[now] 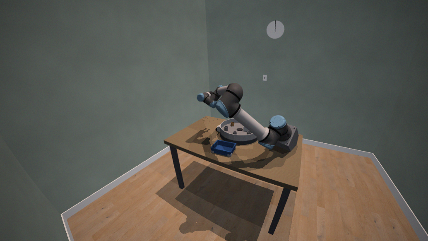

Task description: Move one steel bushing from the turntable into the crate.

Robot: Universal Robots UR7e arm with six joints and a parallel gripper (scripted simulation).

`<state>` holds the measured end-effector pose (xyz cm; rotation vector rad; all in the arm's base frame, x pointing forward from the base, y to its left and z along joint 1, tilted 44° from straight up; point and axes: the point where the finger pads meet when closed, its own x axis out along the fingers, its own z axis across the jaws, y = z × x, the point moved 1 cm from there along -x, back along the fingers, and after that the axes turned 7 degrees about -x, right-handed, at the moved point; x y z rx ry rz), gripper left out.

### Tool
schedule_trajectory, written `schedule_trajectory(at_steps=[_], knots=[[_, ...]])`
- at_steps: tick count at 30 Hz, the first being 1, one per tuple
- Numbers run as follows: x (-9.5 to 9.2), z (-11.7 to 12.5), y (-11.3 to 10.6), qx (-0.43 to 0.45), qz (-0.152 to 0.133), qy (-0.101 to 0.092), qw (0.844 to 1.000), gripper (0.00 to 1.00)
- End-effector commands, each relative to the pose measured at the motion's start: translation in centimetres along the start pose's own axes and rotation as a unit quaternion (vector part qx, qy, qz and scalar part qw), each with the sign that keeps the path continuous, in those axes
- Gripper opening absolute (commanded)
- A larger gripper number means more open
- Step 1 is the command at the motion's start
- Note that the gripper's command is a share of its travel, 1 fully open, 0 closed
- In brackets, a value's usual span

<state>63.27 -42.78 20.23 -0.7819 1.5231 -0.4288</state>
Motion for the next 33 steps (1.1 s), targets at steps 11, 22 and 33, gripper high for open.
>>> schedule_trajectory(at_steps=[11, 22, 33], knots=[[0.0, -0.1, -0.1, 0.001, -0.001, 0.000, 1.000, 1.00], [-3.4, -3.5, 2.0, 0.001, -0.001, 0.000, 1.000, 1.00], [-3.4, -3.5, 2.0, 0.001, -0.001, 0.000, 1.000, 1.00]])
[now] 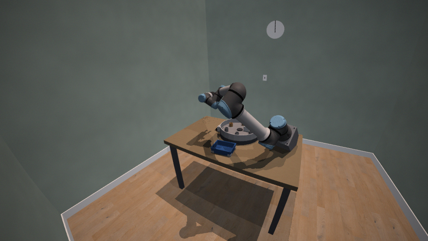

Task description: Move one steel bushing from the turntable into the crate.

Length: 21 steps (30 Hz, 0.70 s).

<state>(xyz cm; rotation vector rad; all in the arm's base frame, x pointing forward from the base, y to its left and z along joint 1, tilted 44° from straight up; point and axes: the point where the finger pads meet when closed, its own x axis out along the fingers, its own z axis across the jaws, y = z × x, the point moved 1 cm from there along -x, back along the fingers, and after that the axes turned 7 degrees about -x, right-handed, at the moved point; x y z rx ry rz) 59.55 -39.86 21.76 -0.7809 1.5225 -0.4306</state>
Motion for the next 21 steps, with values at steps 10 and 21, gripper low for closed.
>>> schedule_trajectory(at_steps=[10, 21], knots=[[-3.5, -3.5, 2.1, 0.001, 0.000, 0.000, 1.000, 1.00], [-5.4, -5.4, 3.1, 0.002, -0.001, 0.000, 1.000, 1.00]])
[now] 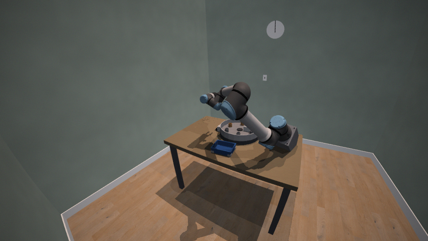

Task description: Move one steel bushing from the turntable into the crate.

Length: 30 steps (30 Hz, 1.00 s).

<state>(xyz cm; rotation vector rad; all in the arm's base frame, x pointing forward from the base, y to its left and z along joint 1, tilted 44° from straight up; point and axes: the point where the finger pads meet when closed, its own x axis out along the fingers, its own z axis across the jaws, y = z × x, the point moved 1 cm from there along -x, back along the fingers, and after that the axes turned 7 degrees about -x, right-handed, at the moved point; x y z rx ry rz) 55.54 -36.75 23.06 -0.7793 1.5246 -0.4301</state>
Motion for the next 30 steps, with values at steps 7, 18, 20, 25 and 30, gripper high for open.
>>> schedule_trajectory(at_steps=[7, 18, 20, 25, 30], knots=[[-3.5, -3.3, 1.9, 0.001, -0.002, -0.001, 1.000, 1.00], [-6.0, -5.9, 3.3, 0.003, -0.003, -0.001, 1.000, 1.00], [-6.7, -6.6, 3.7, 0.003, -0.003, -0.001, 1.000, 1.00], [-6.7, -6.6, 3.7, 0.003, -0.003, -0.001, 1.000, 1.00], [-6.7, -6.6, 3.7, 0.003, -0.003, -0.001, 1.000, 1.00]])
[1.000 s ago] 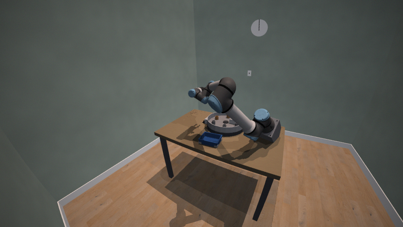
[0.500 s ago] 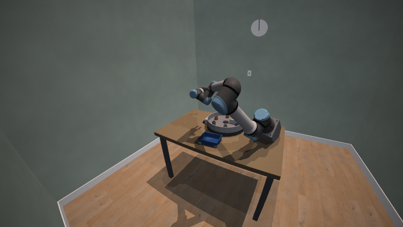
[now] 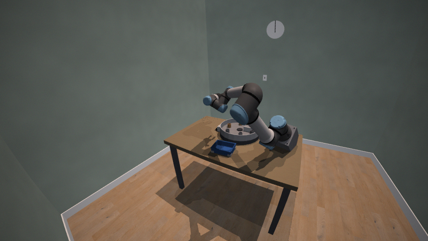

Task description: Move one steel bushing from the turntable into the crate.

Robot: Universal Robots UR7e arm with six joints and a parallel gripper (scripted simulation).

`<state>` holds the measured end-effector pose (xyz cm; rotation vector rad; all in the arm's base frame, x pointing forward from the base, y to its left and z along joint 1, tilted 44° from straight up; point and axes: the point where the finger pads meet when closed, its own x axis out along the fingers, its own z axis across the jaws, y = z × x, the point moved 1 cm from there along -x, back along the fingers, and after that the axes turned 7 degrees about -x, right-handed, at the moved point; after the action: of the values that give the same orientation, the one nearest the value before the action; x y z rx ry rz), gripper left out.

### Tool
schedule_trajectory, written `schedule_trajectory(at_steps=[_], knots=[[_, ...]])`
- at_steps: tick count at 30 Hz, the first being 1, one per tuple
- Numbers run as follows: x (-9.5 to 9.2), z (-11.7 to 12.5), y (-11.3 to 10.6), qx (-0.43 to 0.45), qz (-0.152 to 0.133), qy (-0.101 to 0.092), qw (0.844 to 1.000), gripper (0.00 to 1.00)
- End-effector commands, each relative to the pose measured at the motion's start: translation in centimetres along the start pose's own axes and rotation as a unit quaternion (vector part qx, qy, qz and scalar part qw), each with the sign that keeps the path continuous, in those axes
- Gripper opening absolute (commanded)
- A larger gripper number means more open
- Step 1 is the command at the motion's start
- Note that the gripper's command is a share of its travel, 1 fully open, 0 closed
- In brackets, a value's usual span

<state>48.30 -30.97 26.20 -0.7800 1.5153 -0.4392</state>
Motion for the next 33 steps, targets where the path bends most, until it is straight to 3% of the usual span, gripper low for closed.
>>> schedule_trajectory(at_steps=[1, 6, 18, 23, 33], knots=[[-0.2, -0.2, 0.3, -0.001, 0.001, 0.001, 1.000, 1.00], [-3.5, -3.5, 2.1, 0.000, 0.000, 0.000, 1.000, 1.00], [-3.5, -3.5, 2.1, 0.000, 0.000, 0.000, 1.000, 1.00], [-6.7, -6.7, 4.0, 0.002, -0.001, -0.001, 1.000, 1.00], [-6.7, -6.7, 4.0, 0.002, -0.001, -0.001, 1.000, 1.00]])
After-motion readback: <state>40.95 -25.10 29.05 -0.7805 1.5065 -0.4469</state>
